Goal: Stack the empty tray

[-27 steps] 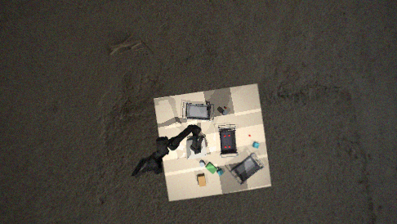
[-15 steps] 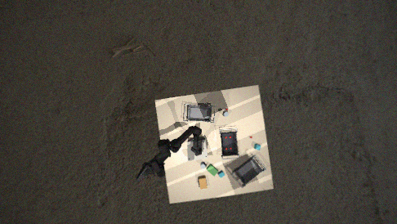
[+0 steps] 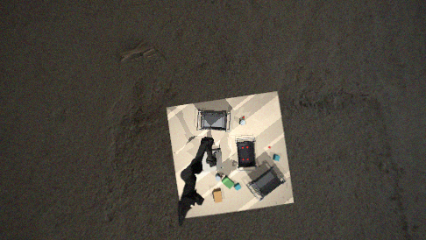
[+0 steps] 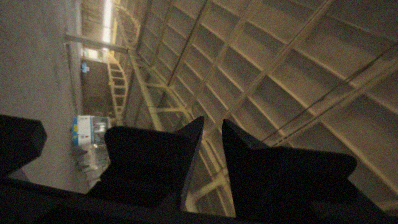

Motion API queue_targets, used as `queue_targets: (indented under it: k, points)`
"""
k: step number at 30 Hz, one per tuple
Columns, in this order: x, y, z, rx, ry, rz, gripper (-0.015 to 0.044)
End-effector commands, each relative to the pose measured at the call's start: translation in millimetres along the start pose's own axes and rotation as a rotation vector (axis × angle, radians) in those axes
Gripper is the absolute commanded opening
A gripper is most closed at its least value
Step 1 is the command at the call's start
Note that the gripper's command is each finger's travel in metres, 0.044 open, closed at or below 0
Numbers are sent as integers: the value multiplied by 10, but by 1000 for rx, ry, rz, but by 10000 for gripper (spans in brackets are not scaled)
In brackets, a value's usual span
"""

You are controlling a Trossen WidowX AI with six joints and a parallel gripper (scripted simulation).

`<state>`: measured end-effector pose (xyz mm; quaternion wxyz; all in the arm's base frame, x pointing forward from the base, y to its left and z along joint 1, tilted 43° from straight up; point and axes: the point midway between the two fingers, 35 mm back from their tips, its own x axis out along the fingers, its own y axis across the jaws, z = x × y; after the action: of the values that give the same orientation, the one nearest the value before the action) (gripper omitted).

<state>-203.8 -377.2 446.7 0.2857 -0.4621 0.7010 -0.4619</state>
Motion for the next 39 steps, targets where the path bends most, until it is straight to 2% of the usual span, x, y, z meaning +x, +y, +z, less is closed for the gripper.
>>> queue_targets:
  k: [1,10,20,28,33,39]
  points:
    - [98,11,468,94,-131,17,87]
    - [4,-90,1931,322,-508,104,87]
    - [-589,-210,3254,511,-843,280,87]
    - [-1376,-180,4265,618,-1089,532,87]
    - [-1850,-105,4654,554,-1210,617,87]
    - [-2457,5,5030,574,-1310,829,87]
